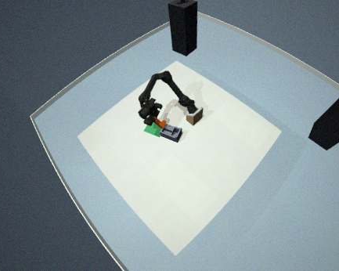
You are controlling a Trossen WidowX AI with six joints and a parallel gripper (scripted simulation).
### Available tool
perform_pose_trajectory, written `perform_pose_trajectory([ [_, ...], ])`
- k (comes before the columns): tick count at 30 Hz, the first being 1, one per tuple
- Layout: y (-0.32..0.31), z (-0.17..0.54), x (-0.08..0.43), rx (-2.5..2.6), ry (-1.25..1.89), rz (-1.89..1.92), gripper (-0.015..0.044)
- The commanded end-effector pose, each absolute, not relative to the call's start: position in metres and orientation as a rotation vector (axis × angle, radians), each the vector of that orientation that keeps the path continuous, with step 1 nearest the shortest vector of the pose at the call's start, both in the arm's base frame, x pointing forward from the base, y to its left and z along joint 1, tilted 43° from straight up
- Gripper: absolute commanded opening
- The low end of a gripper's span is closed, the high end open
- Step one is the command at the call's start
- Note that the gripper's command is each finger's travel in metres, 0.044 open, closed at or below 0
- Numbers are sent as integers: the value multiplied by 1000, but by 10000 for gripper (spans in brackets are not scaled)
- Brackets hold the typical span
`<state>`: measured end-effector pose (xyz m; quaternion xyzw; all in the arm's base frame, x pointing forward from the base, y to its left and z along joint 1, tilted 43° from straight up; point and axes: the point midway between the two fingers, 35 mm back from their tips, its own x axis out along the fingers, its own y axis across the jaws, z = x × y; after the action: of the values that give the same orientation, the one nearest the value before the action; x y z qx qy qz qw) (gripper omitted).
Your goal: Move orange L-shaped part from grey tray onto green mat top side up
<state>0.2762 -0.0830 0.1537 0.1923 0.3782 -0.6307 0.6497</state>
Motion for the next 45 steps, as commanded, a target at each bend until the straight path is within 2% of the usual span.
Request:
perform_pose_trajectory([
  [1, -98, 169, 280, 434, 855, -1431, 0],
  [13, -121, 190, 285, 433, 852, -1431, 0],
  [45, -154, 155, 281, 432, 850, -1432, 0],
])
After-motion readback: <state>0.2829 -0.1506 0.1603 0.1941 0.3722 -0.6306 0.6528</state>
